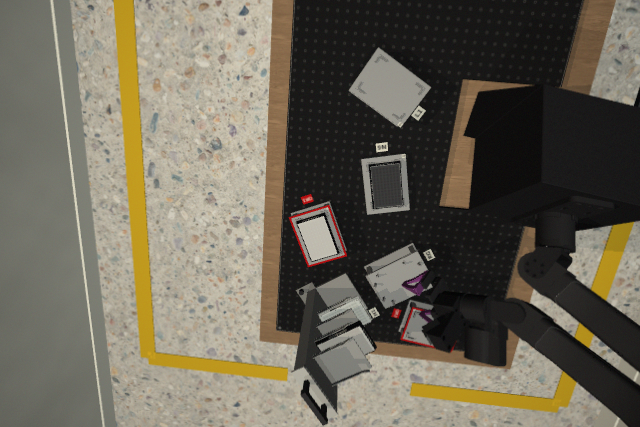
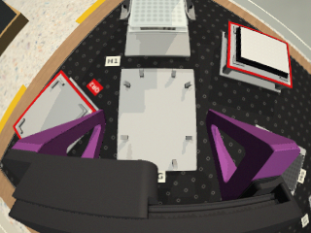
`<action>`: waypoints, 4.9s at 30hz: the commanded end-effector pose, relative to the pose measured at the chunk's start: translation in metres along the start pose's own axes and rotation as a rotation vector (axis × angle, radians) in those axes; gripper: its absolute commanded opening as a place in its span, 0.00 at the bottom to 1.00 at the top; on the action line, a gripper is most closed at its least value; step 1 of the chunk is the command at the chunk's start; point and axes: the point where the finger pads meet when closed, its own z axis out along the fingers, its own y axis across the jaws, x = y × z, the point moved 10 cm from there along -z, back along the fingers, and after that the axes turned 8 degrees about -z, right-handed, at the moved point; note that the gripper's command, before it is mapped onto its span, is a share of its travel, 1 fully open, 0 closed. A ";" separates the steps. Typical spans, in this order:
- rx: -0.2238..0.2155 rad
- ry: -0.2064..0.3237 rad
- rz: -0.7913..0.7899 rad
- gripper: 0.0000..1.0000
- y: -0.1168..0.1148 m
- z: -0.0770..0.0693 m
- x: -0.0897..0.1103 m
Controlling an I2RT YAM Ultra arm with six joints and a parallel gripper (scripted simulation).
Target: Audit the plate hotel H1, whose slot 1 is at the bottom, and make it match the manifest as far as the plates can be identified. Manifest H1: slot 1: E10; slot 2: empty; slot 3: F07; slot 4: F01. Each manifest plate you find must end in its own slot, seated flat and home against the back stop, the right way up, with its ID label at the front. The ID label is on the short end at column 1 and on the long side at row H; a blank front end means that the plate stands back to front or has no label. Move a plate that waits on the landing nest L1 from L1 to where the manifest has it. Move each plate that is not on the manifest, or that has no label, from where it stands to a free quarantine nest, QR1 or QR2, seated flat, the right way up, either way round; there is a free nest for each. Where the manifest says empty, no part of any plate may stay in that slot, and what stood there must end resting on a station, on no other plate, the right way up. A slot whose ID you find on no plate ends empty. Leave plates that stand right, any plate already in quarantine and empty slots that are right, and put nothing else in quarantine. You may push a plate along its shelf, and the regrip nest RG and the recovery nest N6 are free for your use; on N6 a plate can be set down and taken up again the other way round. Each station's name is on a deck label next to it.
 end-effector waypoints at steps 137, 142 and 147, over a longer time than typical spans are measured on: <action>0.007 -0.017 -0.003 1.00 -0.008 0.119 -0.053; 0.007 -0.018 -0.003 1.00 -0.008 0.122 -0.056; 0.007 -0.018 -0.003 1.00 -0.009 0.127 -0.061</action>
